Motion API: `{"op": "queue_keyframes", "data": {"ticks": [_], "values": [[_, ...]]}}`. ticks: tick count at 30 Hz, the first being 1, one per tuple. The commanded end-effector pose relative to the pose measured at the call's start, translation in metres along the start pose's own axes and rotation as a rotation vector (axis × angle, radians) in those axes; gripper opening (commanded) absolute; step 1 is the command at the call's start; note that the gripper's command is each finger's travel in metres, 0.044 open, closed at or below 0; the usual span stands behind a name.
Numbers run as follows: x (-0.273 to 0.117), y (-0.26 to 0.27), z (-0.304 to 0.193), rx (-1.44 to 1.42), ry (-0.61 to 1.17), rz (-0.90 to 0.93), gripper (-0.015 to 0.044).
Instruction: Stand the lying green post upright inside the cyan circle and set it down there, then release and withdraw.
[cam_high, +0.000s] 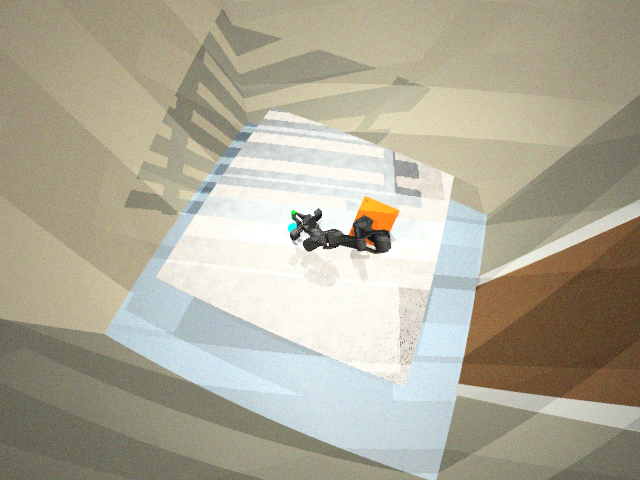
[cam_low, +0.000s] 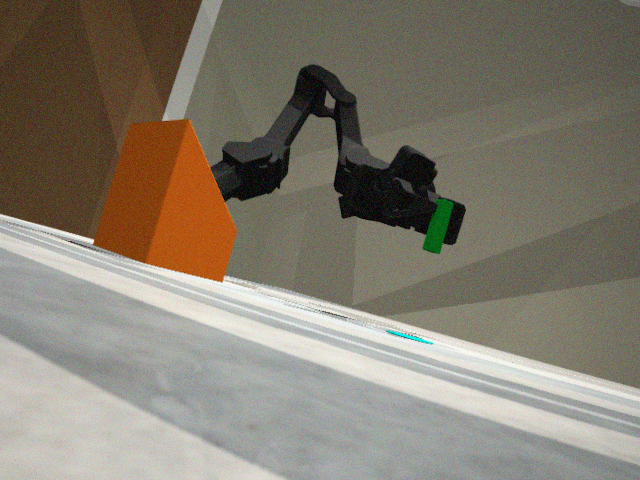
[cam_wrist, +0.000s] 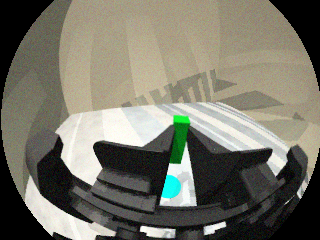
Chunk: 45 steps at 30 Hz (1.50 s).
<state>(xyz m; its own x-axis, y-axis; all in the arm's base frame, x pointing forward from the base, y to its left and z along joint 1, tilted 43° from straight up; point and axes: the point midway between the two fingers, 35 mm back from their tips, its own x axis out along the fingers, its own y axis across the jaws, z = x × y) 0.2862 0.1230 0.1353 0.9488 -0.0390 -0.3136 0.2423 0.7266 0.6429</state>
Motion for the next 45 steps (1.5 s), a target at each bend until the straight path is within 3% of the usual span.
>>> {"op": "queue_keyframes", "data": {"ticks": [1, 45], "values": [[0.000, 0.000, 0.001, 0.006, -0.004, 0.000, 0.0023], [0.010, -0.001, -0.104, 0.004, 0.003, -0.004, 0.0023]]}}
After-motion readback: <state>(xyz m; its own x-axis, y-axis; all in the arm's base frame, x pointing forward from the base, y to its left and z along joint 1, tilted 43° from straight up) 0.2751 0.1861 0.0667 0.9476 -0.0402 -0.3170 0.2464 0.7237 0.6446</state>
